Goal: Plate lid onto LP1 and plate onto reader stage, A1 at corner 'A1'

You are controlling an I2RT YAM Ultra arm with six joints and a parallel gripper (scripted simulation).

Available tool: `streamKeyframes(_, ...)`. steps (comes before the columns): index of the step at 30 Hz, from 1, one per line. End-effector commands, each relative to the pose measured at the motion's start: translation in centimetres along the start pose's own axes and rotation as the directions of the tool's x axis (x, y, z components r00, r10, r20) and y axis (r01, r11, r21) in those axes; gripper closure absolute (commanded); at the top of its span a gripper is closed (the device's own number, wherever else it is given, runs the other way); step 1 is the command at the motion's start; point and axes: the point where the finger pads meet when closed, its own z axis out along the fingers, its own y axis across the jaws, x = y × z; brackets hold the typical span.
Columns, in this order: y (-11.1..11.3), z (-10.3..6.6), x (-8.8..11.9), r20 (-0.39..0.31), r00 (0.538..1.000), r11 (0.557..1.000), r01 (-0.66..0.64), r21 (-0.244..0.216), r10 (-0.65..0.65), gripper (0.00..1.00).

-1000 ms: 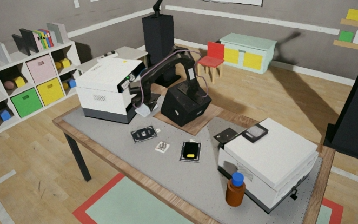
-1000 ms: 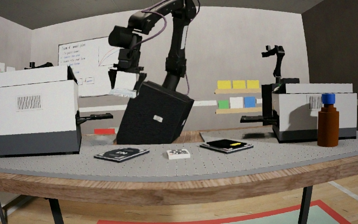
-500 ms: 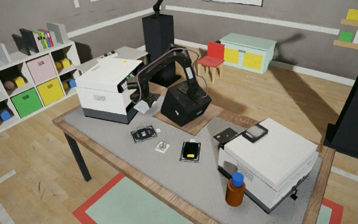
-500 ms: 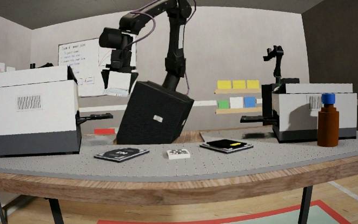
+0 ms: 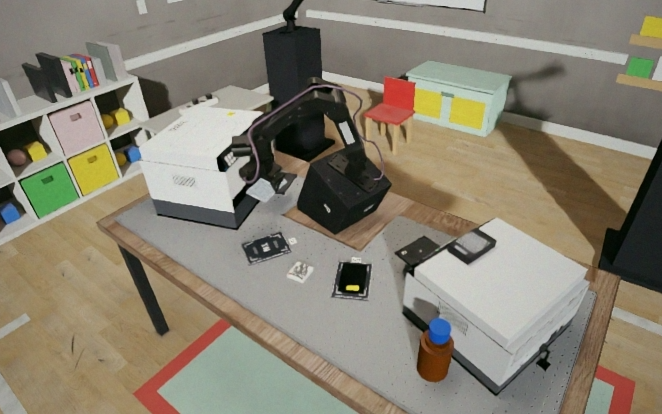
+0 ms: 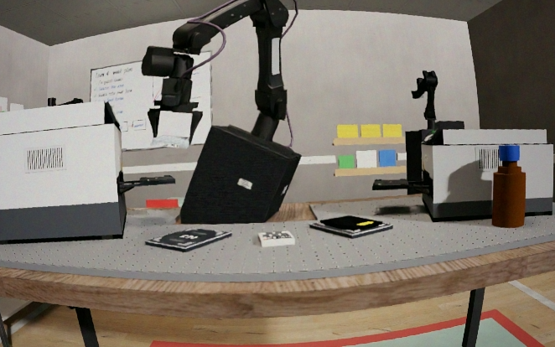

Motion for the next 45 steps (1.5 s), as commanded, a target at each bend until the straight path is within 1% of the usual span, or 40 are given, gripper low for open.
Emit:
streamKeyframes(1, -1.4, -2.0, -0.2, 0.033, 0.999, 0.999, 0.026, 0.043, -0.027, 0.14)
streamKeyframes(2, -1.4, -1.1, 0.1, 0.027, 0.999, 0.999, 0.031, 0.011, -0.031, 0.14)
streamKeyframes(3, -1.5, -0.8, 0.4, 0.024, 0.999, 0.999, 0.039, -0.006, -0.039, 0.14)
streamKeyframes(7, -2.3, -0.7, 1.4, 0.013, 0.999, 0.999, 0.042, -0.001, -0.041, 0.14)
streamKeyframes(8, -2.6, -0.7, 1.7, 0.011, 0.999, 0.999, 0.042, 0.004, -0.042, 0.14)
streamKeyframes(9, -2.9, -1.0, 1.7, 0.019, 0.999, 0.999, 0.045, 0.017, -0.045, 0.14)
streamKeyframes(10, -2.7, -0.6, 2.0, 0.020, 0.999, 0.999, 0.051, -0.010, -0.051, 0.14)
streamKeyframes(11, -2.8, -0.6, 2.1, 0.029, 0.998, 0.998, 0.061, -0.021, -0.060, 0.14)
streamKeyframes(14, -3.4, -0.5, 2.9, 0.022, 0.998, 0.998, 0.064, -0.019, -0.064, 0.14)
streamKeyframes(15, -3.6, -0.8, 3.1, 0.023, 0.998, 0.998, 0.066, -0.007, -0.065, 0.14)
streamKeyframes(17, -3.6, -0.8, 3.1, 0.023, 0.998, 0.998, 0.066, -0.007, -0.065, 0.14)
streamKeyframes(19, -3.7, -0.4, 3.4, 0.036, 0.996, 0.996, 0.083, -0.035, -0.081, 0.14)
streamKeyframes(21, -4.0, -0.4, 3.9, 0.038, 0.996, 0.996, 0.087, -0.038, -0.085, 0.14)
streamKeyframes(23, -4.4, -0.3, 4.5, 0.028, 0.996, 0.996, 0.087, -0.033, -0.086, 0.14)
streamKeyframes(25, -4.9, -0.6, 4.9, 0.028, 0.996, 0.996, 0.089, -0.016, -0.089, 0.14)
streamKeyframes(26, -4.7, -0.2, 5.2, 0.036, 0.995, 0.995, 0.096, -0.041, -0.094, 0.14)
streamKeyframes(28, -4.9, -0.2, 5.5, 0.048, 0.993, 0.993, 0.110, -0.052, -0.107, 0.14)
streamKeyframes(31, -5.5, -0.3, 6.4, 0.038, 0.993, 0.993, 0.111, -0.041, -0.109, 0.14)
streamKeyframes(32, -5.5, 0.0, 6.5, 0.051, 0.992, 0.991, 0.119, -0.057, -0.116, 0.14)
streamKeyframes(34, -5.5, 0.0, 6.5, 0.051, 0.992, 0.991, 0.119, -0.057, -0.116, 0.14)
streamKeyframes(35, -5.7, -0.7, 6.5, 0.065, 0.990, 0.990, 0.131, -0.043, -0.128, 0.14)
streamKeyframes(36, -5.7, 0.1, 7.0, 0.062, 0.990, 0.989, 0.133, -0.066, -0.129, 0.14)
streamKeyframes(40, -6.2, 0.2, 8.2, 0.046, 0.990, 0.989, 0.133, -0.062, -0.130, 0.14)
streamKeyframes(42, -6.3, 0.3, 8.4, 0.073, 0.987, 0.986, 0.151, -0.075, -0.146, 0.14)
streamKeyframes(45, -6.7, 0.3, 9.2, 0.072, 0.986, 0.985, 0.158, -0.073, -0.152, 0.14)
